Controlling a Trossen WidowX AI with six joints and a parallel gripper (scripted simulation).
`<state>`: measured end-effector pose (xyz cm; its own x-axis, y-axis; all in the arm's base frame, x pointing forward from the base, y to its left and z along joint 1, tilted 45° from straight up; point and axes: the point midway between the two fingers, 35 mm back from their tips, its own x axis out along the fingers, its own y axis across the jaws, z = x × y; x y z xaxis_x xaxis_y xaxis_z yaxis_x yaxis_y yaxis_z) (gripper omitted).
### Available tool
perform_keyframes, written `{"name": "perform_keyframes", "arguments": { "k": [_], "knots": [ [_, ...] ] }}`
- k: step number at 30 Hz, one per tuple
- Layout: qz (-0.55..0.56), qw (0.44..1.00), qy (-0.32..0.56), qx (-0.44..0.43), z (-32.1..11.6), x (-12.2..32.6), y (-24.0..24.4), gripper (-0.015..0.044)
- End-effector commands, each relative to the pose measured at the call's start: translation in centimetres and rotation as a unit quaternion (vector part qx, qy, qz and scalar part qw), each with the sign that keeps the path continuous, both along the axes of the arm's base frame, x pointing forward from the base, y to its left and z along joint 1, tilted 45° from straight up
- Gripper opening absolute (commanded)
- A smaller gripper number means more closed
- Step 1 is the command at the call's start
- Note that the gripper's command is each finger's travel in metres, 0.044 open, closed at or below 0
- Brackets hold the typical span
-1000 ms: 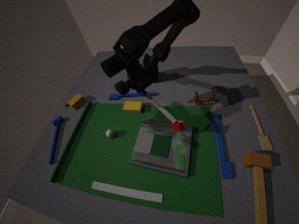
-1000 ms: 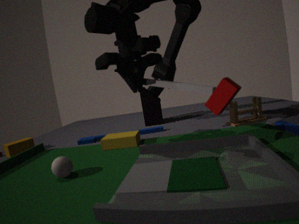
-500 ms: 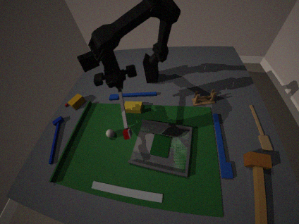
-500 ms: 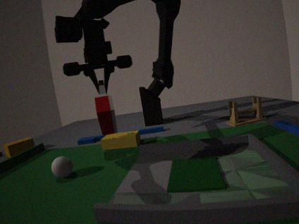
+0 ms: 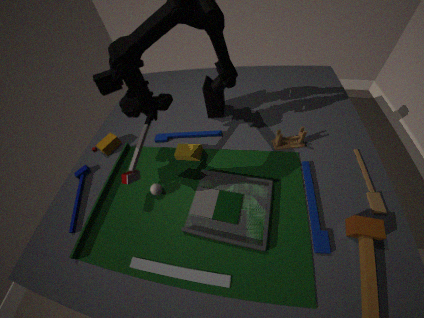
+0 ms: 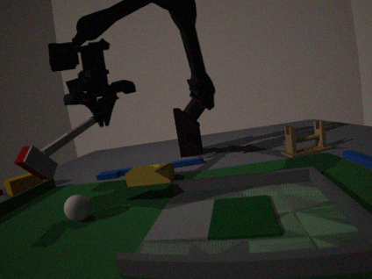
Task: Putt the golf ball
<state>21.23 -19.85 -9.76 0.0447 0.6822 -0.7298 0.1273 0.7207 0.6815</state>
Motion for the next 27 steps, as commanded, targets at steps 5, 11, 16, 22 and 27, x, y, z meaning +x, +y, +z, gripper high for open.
{"name": "perform_keyframes", "arguments": {
  "k": [5,11,16,22,27],
  "knots": [
    [-0.008,1.0,0.007,-0.001,-1.3,0.0,0.6,0.0],
    [-0.008,1.0,0.006,0.0,-3.2,0.1,2.4,0.0],
    [-0.008,1.0,0.006,0.0,-3.3,0.2,2.6,0.0],
    [-0.008,1.0,0.006,0.0,-4.0,0.2,3.2,0.0],
    [-0.008,1.0,0.006,0.0,-4.6,0.3,3.7,0.0]
  ]
}}
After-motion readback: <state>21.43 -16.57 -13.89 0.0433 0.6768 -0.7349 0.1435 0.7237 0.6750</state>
